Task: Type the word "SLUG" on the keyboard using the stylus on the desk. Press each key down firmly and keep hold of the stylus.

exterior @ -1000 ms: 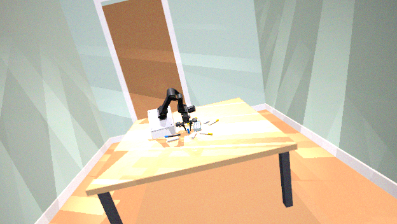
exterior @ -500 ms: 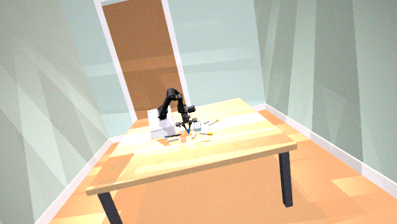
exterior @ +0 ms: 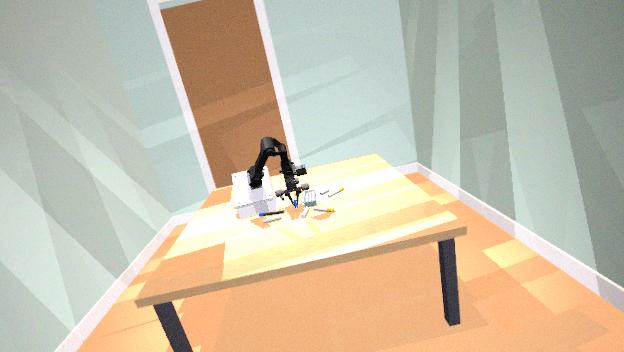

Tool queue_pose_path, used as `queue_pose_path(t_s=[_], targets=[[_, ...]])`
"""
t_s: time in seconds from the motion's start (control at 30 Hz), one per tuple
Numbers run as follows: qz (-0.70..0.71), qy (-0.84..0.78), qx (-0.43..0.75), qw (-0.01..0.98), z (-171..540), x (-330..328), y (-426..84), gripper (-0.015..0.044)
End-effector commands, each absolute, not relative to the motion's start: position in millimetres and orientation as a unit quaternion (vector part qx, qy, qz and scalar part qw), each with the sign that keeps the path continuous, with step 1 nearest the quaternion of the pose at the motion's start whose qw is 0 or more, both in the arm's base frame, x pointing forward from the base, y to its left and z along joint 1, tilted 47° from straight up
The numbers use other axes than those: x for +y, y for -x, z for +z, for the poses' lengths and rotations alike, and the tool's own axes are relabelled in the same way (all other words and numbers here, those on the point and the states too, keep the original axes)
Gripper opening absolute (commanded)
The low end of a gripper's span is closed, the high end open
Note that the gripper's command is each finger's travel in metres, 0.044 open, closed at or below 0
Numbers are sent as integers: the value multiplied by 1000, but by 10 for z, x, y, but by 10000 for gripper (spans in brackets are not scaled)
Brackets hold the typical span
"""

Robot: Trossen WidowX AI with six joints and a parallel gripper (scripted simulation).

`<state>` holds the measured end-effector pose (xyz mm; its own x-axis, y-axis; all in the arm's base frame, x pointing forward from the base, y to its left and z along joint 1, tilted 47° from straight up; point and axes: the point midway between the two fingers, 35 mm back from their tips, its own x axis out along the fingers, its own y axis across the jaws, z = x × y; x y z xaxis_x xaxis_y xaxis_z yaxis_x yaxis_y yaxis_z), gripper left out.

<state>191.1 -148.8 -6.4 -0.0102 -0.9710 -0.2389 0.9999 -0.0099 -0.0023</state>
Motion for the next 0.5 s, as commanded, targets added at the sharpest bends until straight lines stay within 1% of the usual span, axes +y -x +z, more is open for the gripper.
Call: queue_pose_path(t_s=[0.0, 0.47], targets=[[-704, -91, 83, 699, -29, -1435, -1940, 0], [-705, -87, 79, 699, 198, -1267, -1928, 0]])
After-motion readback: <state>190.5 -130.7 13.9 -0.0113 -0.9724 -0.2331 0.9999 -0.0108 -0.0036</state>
